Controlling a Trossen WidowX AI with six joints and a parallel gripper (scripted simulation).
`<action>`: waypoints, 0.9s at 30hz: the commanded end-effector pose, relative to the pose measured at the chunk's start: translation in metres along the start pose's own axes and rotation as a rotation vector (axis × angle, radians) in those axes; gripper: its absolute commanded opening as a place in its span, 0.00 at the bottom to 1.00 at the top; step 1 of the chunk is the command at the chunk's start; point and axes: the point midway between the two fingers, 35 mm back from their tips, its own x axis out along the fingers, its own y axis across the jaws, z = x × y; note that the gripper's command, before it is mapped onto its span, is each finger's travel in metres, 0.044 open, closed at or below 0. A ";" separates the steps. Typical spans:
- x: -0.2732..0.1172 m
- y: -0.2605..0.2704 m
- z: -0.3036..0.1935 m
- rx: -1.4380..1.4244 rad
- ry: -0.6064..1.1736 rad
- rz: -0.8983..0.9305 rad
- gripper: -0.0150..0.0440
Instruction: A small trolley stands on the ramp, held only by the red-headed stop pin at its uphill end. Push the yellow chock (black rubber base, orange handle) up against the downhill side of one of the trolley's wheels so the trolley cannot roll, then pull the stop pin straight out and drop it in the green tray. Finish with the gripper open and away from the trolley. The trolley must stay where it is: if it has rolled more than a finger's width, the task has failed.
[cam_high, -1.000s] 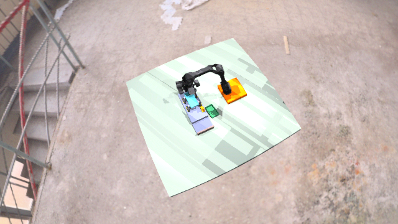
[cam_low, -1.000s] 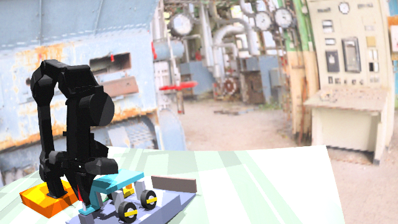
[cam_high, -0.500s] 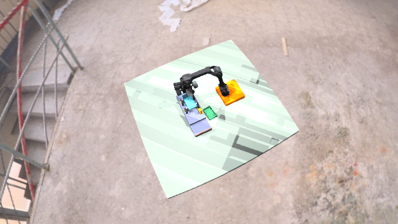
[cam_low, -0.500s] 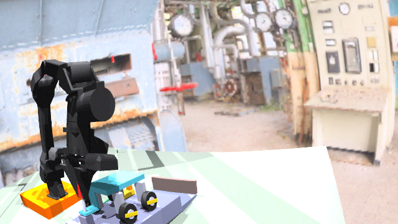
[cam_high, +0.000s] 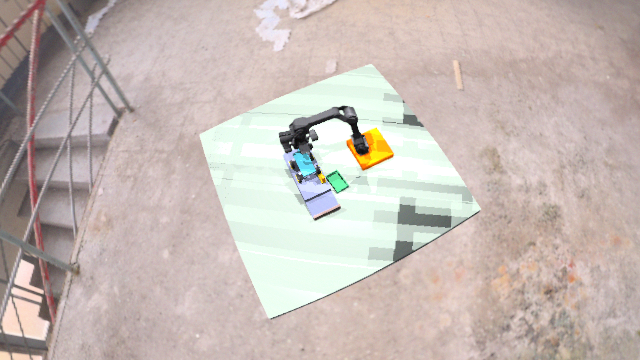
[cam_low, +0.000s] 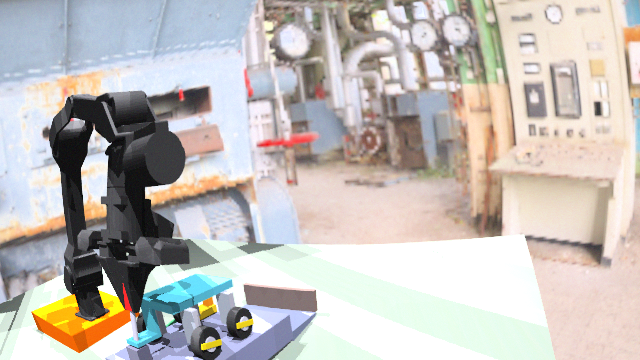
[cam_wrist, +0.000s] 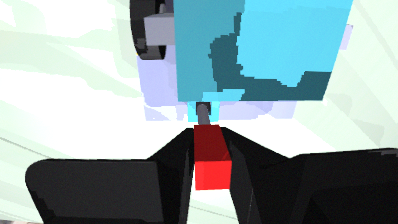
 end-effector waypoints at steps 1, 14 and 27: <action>-0.004 0.000 -0.002 0.007 0.007 -0.003 0.25; -0.014 -0.001 -0.005 0.007 0.007 -0.003 0.25; -0.014 -0.001 -0.029 0.007 0.010 -0.003 0.25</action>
